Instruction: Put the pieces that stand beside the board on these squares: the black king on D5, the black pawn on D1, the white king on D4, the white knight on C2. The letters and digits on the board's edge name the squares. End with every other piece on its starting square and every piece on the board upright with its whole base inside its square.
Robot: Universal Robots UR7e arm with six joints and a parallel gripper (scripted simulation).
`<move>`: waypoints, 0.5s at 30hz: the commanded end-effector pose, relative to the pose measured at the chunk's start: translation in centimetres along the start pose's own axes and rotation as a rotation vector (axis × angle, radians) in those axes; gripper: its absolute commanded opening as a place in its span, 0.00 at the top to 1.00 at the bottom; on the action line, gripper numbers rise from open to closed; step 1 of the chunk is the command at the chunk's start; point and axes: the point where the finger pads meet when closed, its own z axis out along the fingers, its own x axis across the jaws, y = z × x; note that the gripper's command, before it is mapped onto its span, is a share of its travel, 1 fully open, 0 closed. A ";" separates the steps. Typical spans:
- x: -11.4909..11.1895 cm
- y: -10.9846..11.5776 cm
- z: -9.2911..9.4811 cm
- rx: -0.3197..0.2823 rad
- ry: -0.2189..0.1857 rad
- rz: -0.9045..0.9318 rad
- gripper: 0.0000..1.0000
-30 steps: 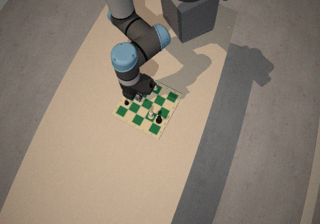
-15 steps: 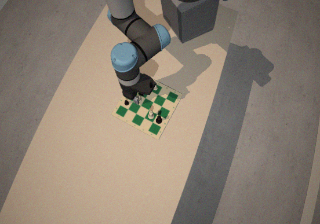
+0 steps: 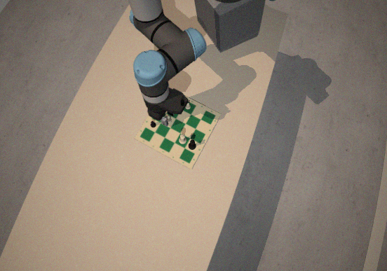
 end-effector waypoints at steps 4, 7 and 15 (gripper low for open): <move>-0.1 -0.1 -2.1 0.001 0.000 0.001 0.27; -0.1 -0.1 -3.3 0.001 0.000 0.000 0.27; -0.1 -0.1 -6.5 0.001 0.000 0.000 0.27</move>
